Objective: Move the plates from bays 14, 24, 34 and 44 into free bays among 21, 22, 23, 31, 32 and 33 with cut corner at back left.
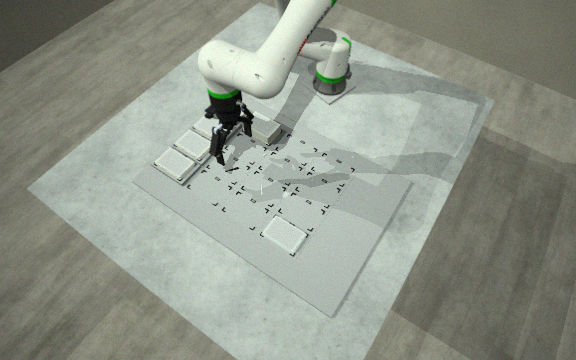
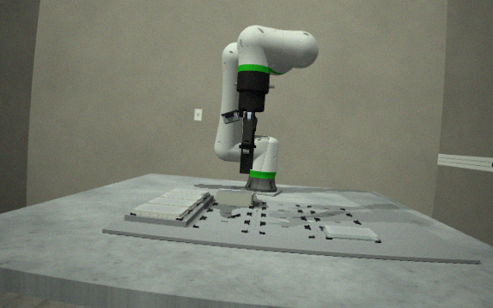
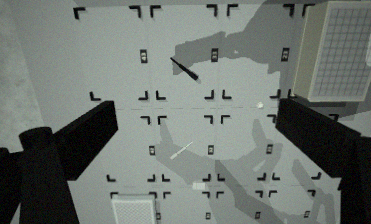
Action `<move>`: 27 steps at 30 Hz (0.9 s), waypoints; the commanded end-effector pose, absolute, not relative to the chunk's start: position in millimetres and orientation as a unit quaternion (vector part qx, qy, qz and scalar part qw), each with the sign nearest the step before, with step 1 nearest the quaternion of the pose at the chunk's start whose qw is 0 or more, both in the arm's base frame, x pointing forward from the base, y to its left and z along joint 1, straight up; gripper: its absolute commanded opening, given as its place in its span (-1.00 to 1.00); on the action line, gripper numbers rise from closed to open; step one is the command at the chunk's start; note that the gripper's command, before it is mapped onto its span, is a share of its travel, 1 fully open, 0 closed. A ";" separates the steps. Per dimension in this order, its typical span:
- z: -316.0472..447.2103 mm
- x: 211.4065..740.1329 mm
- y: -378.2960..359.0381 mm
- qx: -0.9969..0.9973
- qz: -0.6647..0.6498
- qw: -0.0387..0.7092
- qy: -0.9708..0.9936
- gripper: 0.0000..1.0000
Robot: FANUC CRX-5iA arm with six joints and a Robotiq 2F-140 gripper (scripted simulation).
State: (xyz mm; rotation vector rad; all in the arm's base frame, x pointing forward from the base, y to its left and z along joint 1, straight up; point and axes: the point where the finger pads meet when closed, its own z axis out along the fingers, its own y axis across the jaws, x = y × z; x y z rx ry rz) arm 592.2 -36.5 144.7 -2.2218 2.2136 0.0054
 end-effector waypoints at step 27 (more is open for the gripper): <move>145.2 593.1 -121.7 -0.708 0.001 0.003 0.706 1.00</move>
